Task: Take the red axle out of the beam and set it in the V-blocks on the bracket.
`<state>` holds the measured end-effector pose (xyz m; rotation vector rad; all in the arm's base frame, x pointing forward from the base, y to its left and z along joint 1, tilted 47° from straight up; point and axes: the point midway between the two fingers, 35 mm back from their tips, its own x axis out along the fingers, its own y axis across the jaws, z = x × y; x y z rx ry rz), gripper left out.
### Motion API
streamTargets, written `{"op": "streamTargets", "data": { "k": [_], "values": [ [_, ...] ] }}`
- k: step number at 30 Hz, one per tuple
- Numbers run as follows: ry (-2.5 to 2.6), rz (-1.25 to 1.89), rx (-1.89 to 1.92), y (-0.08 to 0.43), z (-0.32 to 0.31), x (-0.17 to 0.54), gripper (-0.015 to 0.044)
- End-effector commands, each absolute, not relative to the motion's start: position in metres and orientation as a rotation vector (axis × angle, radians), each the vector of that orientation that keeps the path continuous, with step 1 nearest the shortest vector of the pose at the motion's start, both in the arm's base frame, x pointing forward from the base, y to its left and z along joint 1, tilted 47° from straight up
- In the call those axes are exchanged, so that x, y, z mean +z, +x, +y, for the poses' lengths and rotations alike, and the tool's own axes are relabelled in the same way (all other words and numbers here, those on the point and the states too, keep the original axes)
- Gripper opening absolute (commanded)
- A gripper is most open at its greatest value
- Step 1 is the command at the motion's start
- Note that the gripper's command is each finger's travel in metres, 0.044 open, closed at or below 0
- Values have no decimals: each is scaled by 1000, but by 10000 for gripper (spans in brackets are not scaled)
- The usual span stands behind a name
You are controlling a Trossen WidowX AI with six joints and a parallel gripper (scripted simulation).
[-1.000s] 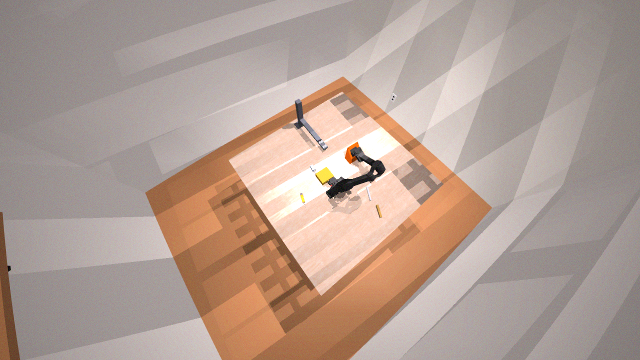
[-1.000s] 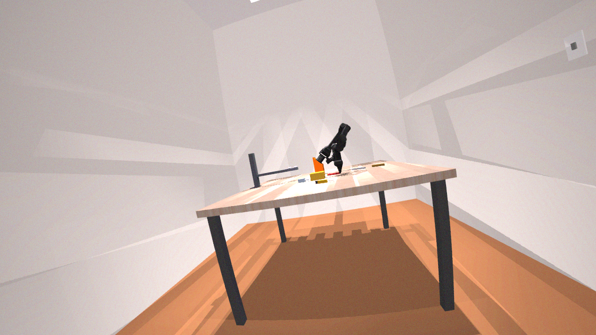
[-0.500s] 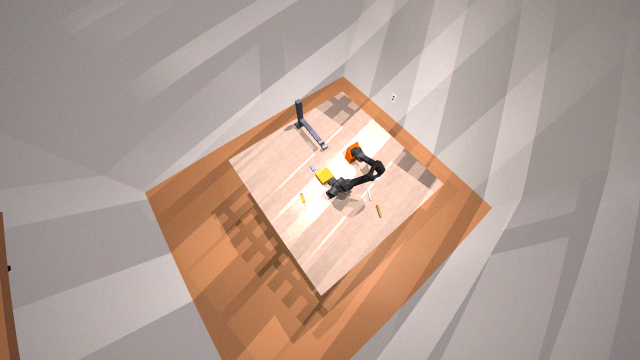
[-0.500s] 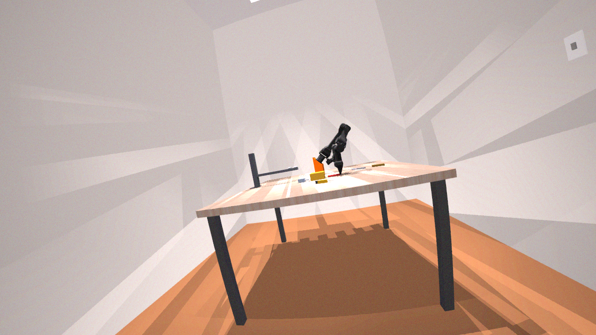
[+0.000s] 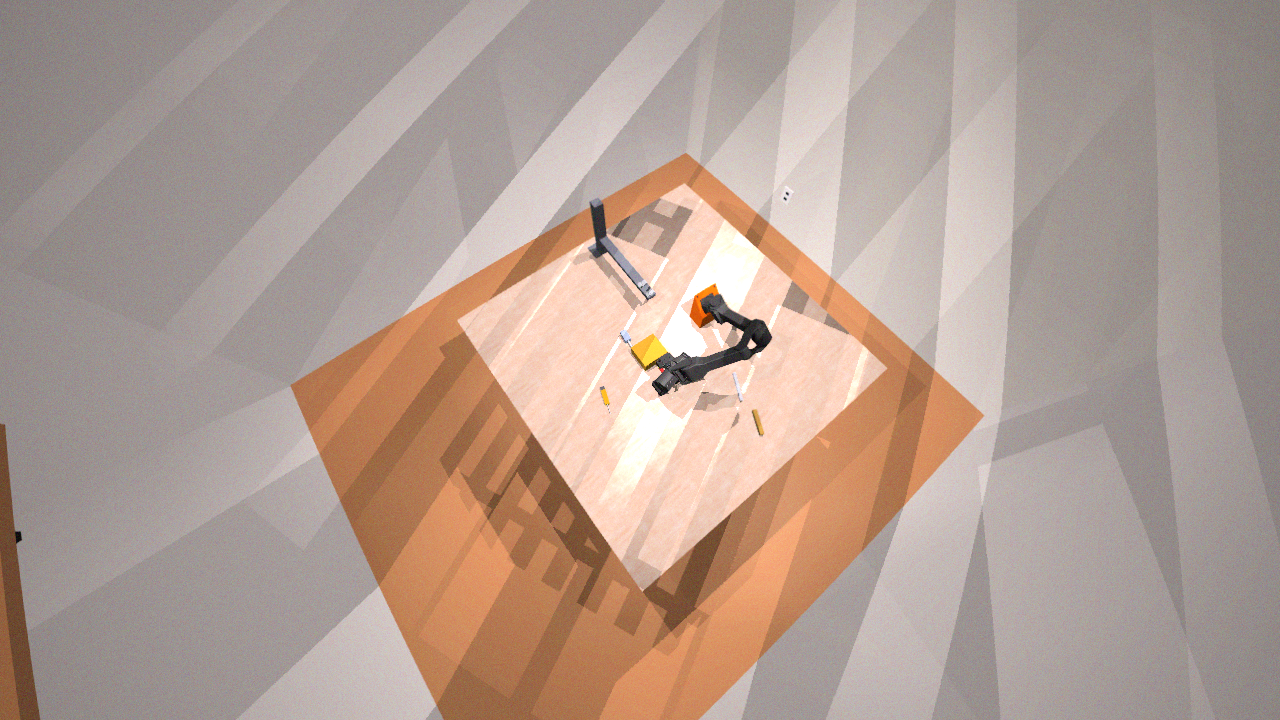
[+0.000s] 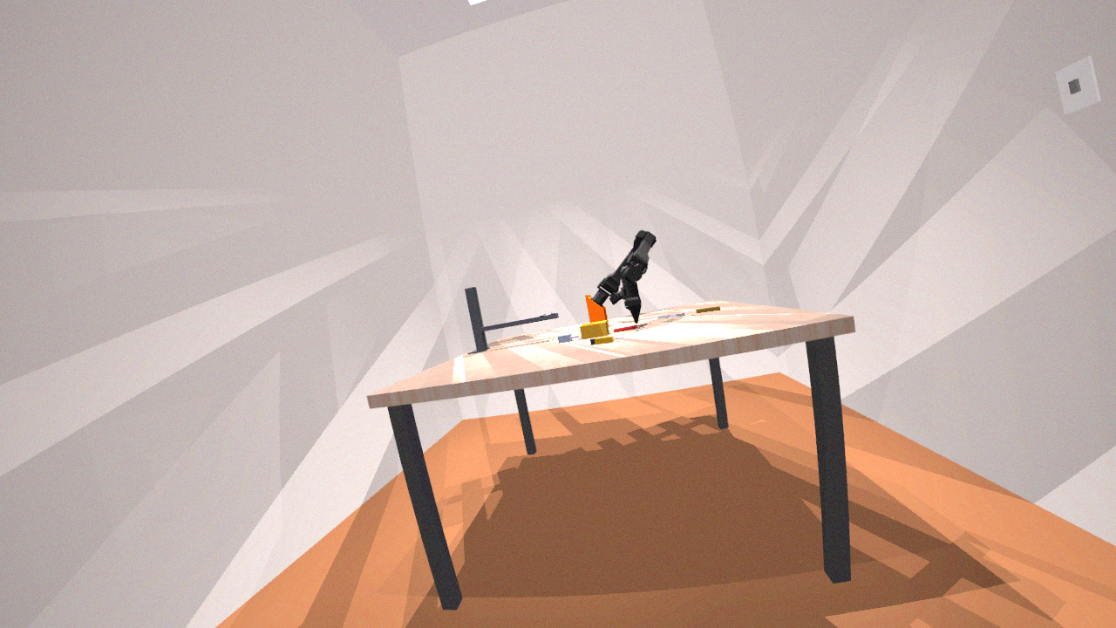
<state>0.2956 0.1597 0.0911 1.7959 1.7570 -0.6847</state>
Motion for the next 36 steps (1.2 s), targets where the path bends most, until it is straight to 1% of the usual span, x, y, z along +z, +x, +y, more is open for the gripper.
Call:
{"op": "streamTargets", "data": {
  "k": [1, 16, 24, 36],
  "values": [
    [1796, 1756, -672, 296, 153, 99, 440],
    [1795, 1755, -674, 296, 133, 117, 440],
    [1789, 1754, -671, 296, 93, 85, 440],
    [1788, 1753, -672, 298, 101, 77, 440]
  ]
}}
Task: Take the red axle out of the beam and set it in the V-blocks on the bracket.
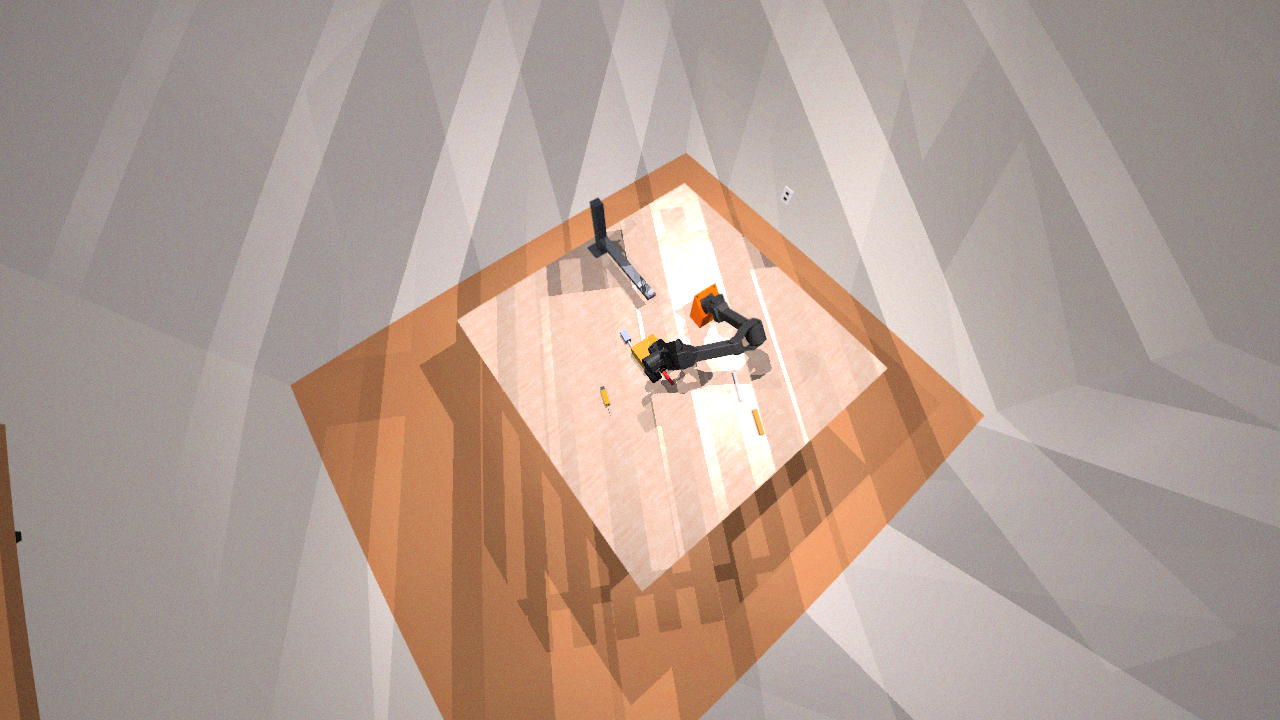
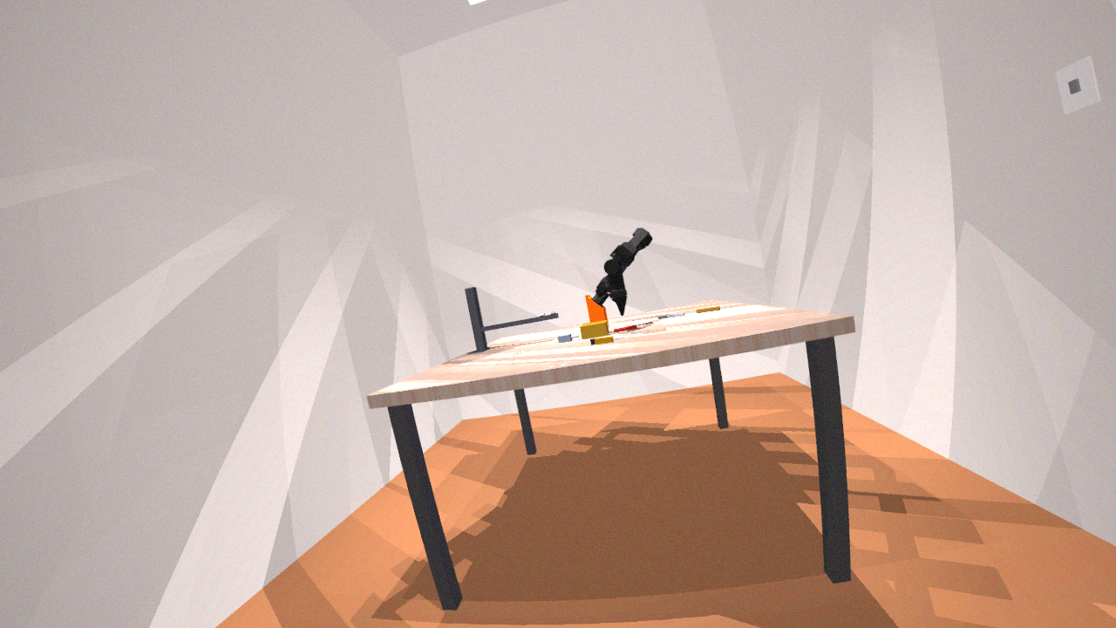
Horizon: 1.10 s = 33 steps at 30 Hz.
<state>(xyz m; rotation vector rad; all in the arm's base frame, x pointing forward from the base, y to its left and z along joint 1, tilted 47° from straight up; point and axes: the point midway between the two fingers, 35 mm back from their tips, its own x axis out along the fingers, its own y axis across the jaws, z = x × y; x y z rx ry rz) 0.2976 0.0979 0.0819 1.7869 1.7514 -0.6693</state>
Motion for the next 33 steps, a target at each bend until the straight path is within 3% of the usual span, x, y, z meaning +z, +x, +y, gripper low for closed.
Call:
{"op": "streamTargets", "data": {
  "k": [1, 33],
  "values": [
    [1788, 1753, -672, 298, 102, 76, 440],
    [1791, 1755, -669, 298, 141, 41, 440]
  ]
}}
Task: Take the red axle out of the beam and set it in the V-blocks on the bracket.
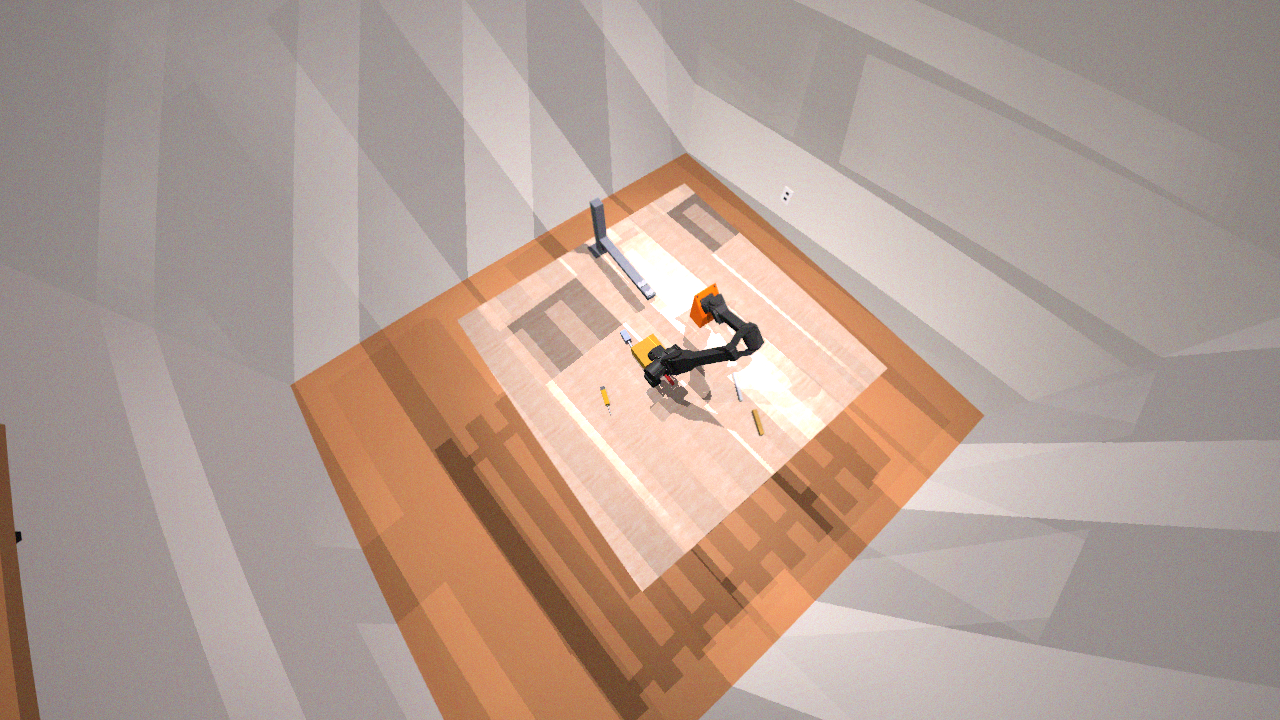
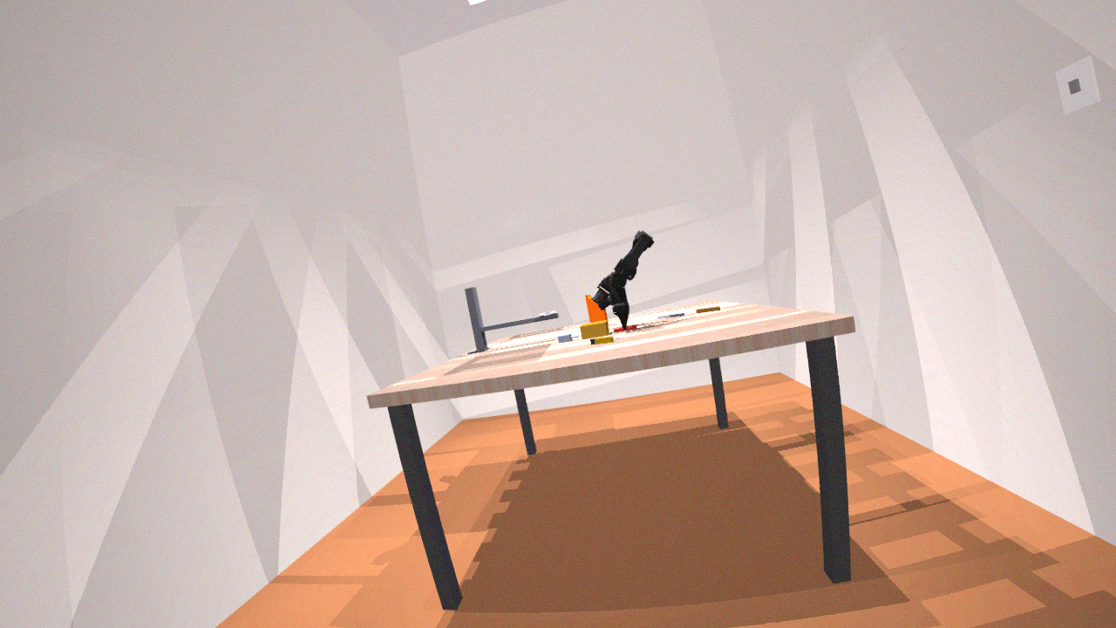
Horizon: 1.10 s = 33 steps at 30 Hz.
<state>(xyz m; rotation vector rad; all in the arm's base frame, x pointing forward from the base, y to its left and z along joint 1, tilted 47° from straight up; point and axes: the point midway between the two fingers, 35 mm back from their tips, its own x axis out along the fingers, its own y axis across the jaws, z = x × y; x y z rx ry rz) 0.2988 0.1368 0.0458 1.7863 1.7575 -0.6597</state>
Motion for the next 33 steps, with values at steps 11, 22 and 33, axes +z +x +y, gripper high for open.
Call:
{"op": "streamTargets", "data": {
  "k": [11, 22, 33],
  "values": [
    [1786, 1761, -660, 298, 142, 41, 309],
    [1786, 1761, -660, 298, 142, 41, 20],
    [1784, 1759, -662, 299, 137, 45, 0]
  ]
}}
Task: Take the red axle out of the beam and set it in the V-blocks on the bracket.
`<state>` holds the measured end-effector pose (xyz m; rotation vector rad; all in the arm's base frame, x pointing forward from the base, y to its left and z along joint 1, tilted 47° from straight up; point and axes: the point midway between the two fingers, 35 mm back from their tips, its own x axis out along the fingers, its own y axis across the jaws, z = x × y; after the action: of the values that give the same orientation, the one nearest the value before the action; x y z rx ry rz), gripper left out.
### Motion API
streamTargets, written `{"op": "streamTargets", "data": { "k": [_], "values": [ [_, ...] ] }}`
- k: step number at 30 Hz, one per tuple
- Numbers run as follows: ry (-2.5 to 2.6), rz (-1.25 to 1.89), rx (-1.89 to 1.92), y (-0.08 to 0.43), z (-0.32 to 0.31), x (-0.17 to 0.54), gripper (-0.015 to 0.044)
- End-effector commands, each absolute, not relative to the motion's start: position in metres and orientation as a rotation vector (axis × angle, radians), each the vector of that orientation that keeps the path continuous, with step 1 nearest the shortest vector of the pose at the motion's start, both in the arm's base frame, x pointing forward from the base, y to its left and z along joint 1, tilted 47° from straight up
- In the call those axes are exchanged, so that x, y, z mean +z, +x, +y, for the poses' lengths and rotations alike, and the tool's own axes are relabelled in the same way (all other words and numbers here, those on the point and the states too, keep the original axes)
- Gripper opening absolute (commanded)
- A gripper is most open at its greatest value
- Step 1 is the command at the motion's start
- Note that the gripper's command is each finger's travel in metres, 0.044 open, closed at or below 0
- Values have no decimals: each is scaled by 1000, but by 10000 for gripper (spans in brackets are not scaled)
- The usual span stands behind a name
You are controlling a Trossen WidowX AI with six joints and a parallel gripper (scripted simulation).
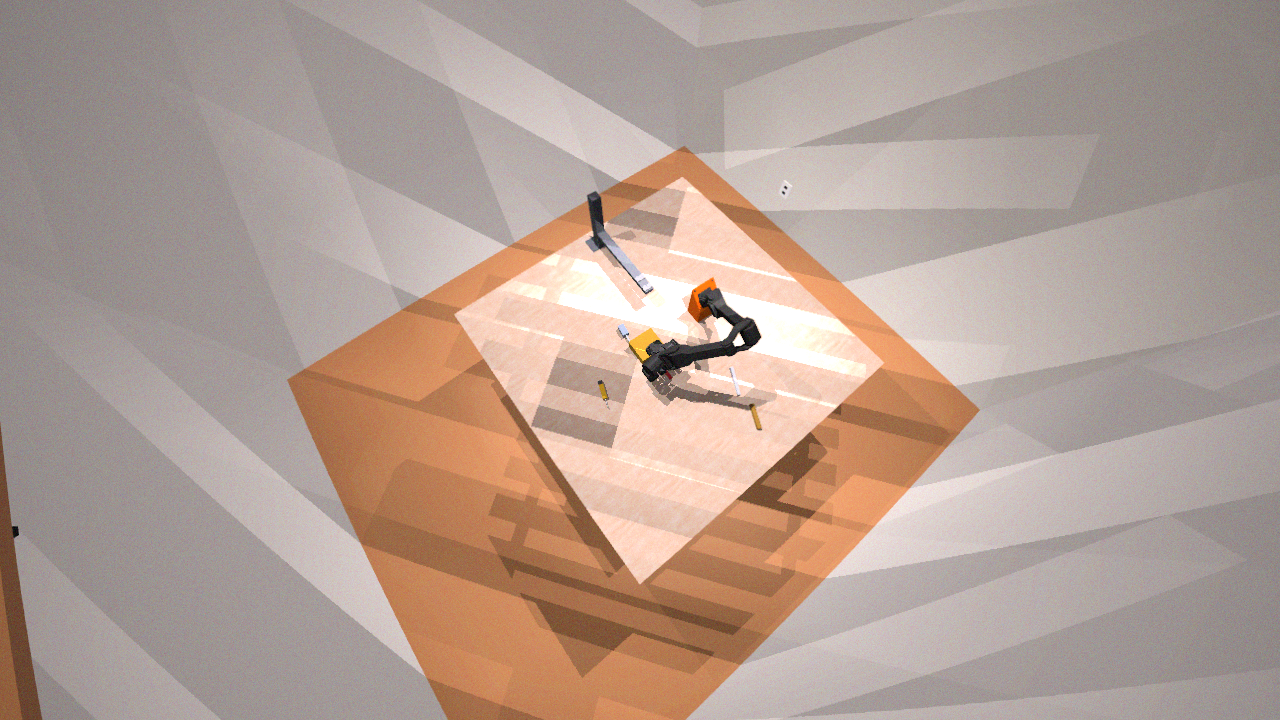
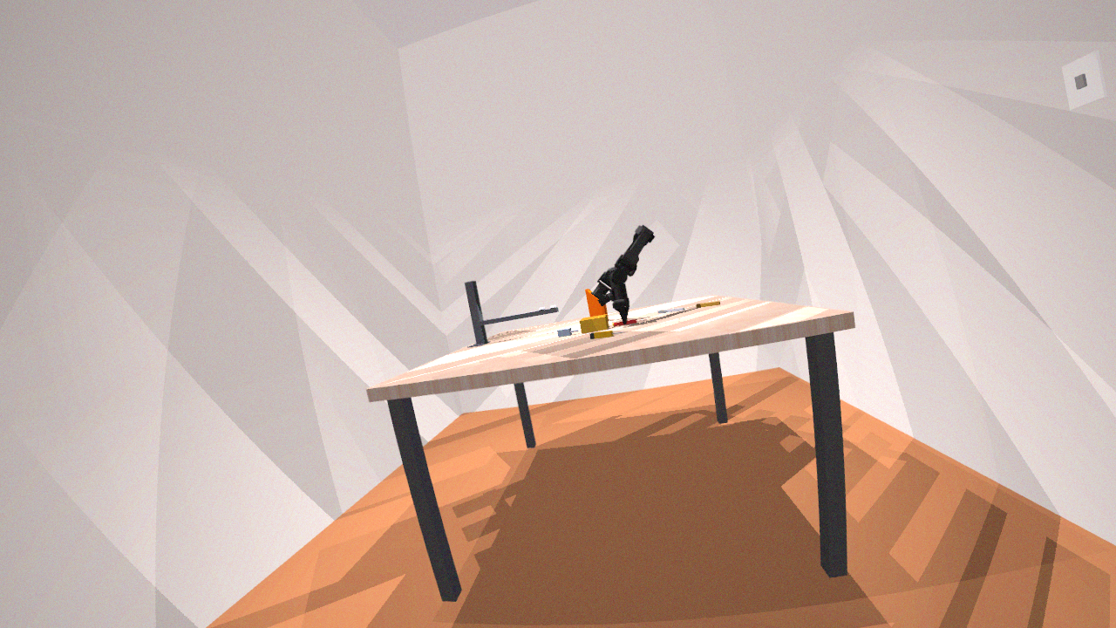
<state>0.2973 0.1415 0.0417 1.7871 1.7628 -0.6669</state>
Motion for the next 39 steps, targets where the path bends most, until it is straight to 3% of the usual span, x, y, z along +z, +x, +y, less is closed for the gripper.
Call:
{"op": "streamTargets", "data": {
  "k": [1, 24, 39],
  "values": [
    [1783, 1757, -664, 300, 134, 47, 0],
    [1793, 1751, -685, 306, 38, 128, 0],
    [1784, 1705, -730, 311, -17, 85, 0]
  ]
}}
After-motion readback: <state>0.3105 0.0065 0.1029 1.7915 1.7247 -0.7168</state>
